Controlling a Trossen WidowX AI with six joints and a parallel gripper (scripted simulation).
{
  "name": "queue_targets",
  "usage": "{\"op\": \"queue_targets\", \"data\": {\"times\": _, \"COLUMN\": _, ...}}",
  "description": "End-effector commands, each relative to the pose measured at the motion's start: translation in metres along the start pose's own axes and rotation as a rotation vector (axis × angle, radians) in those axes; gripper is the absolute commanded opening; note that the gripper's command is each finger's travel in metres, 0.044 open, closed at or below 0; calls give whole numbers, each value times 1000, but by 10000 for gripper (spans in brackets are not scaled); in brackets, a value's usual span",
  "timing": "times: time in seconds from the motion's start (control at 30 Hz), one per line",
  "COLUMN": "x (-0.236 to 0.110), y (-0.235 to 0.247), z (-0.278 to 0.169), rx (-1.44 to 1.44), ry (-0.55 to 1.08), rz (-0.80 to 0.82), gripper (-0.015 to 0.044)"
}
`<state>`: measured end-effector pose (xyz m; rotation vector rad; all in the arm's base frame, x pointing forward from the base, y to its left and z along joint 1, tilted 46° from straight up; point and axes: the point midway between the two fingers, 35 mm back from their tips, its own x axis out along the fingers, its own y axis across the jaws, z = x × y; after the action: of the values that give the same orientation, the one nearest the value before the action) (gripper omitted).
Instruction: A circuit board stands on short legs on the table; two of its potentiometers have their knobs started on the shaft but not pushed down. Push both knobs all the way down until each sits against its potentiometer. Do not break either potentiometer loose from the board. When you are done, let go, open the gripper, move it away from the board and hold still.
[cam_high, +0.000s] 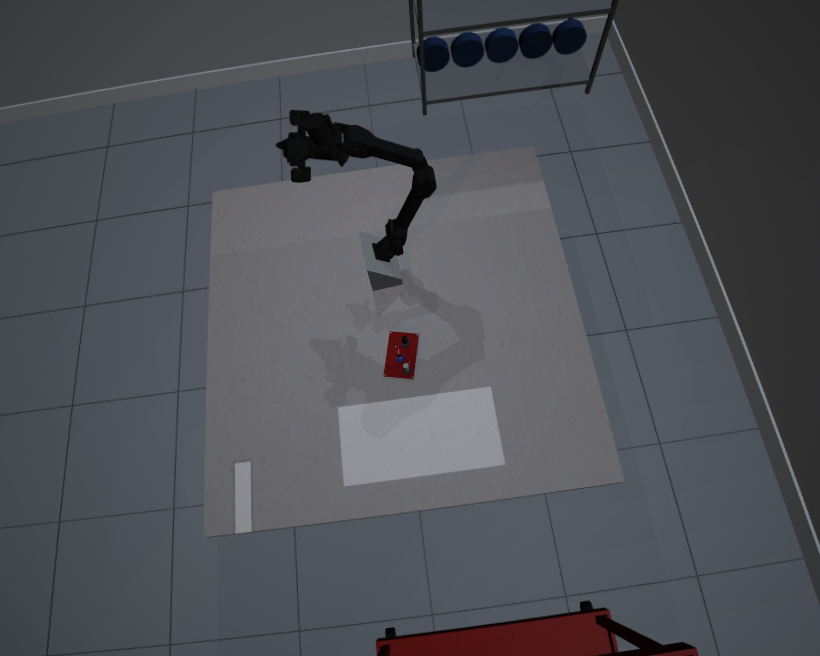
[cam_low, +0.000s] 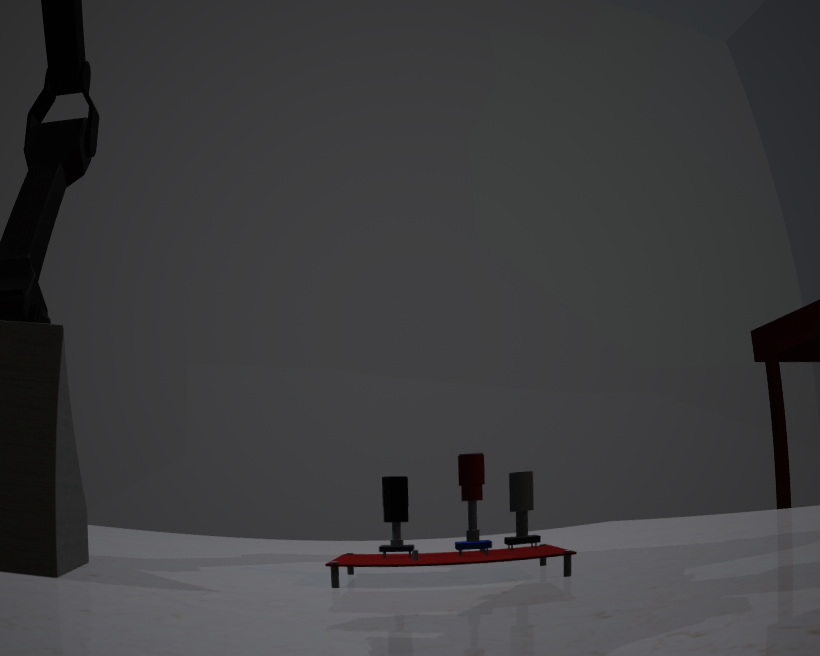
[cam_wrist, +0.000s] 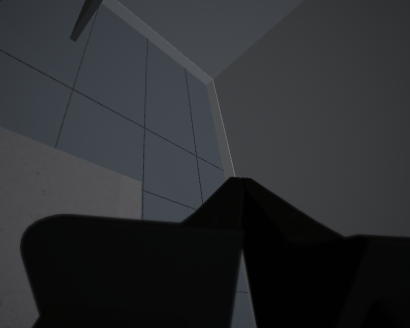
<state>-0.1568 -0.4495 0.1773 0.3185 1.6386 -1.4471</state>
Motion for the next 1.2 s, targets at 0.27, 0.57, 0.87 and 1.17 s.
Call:
{"op": "queue_targets", "data": {"times": 0.27, "x": -49, "y": 156, "z": 64, "rx": -156, "ry": -162, "rz": 364, "gripper": 0}}
{"op": "queue_targets", "data": {"times": 0.57, "x": -106, "y": 271, "z": 70, "rx": -283, "ry": -186, "rz": 643, "gripper": 0}}
{"op": "queue_targets", "data": {"times": 0.87, "x": -171, "y": 375, "z": 38, "rx": -418, "ry": -112, "rz": 908, "gripper": 0}}
{"op": "queue_targets", "data": {"times": 1.17, "x": -237, "y": 456, "z": -25, "rx": -551, "ry": 63, "rz": 1124, "gripper": 0}}
